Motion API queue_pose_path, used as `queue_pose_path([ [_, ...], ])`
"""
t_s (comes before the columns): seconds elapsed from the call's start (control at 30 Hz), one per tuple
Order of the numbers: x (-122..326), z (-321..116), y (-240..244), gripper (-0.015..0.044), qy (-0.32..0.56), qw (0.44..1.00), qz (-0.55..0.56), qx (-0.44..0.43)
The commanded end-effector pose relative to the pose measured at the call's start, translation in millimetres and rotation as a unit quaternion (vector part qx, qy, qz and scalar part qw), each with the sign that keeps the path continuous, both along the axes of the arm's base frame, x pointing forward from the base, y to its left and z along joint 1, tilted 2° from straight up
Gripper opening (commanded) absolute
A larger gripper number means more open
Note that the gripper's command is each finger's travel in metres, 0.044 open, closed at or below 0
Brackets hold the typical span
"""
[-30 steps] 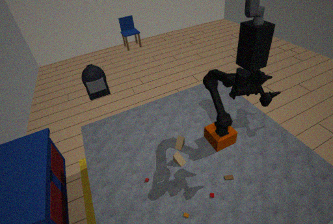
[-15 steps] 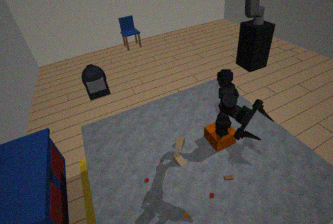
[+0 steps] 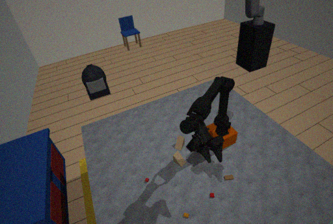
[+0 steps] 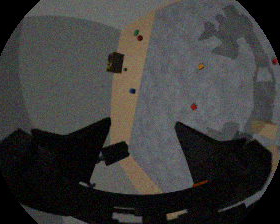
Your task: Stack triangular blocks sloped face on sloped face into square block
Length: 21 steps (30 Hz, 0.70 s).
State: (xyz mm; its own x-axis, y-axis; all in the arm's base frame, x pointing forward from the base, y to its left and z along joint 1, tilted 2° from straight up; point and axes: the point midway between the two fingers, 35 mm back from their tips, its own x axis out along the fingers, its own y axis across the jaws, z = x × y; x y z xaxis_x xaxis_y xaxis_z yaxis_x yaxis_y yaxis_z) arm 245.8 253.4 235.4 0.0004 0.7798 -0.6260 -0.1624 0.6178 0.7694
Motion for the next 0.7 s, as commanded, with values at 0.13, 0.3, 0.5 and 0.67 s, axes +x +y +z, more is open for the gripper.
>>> queue_pose_path([
  [0.13, 79, -69, -86, 0.0440, 0.136, 0.965, -0.196, -0.112],
  [0.3, 103, -107, -147, 0.0440, 0.217, 0.916, -0.294, -0.163],
  [0.5, 111, -150, -226, 0.0440, 0.317, 0.835, -0.395, -0.214],
  [0.67, 101, -182, -287, 0.0440, 0.396, 0.757, -0.459, -0.244],
])
